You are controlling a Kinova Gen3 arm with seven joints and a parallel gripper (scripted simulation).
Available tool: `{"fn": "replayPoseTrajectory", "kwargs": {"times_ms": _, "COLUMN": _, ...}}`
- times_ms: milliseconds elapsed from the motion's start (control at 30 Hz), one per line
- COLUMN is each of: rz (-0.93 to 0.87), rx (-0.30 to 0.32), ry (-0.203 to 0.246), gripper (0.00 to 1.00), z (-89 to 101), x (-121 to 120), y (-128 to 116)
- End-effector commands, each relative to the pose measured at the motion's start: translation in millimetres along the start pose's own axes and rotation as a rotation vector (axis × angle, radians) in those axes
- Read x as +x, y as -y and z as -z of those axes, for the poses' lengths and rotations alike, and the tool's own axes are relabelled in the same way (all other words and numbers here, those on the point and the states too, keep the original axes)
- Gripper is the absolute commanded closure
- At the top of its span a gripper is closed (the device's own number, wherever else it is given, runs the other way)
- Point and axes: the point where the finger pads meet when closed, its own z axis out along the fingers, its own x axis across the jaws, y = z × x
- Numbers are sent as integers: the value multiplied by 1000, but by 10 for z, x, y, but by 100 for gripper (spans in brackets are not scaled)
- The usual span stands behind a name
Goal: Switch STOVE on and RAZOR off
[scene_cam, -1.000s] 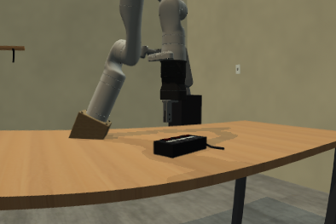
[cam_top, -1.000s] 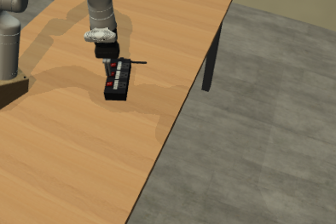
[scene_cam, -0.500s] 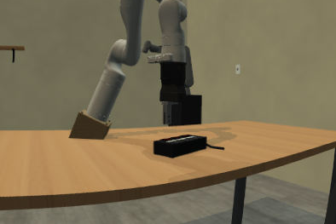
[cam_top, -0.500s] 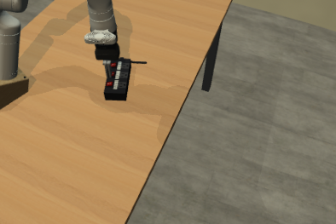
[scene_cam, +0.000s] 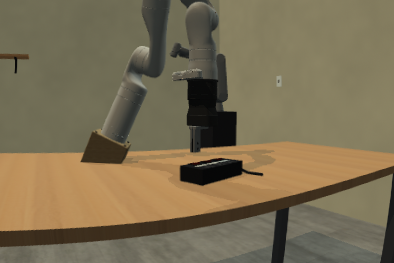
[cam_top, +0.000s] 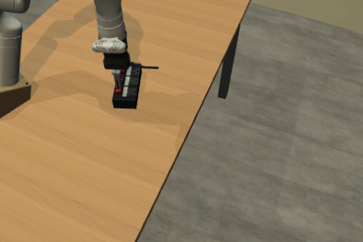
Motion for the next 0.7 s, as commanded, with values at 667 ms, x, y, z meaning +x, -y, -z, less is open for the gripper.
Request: {"fn": "replayPoseTrajectory", "kwargs": {"times_ms": 667, "rz": 11, "rx": -5, "ry": -5, "gripper": 100, "z": -200, "x": 1, "y": -47}}
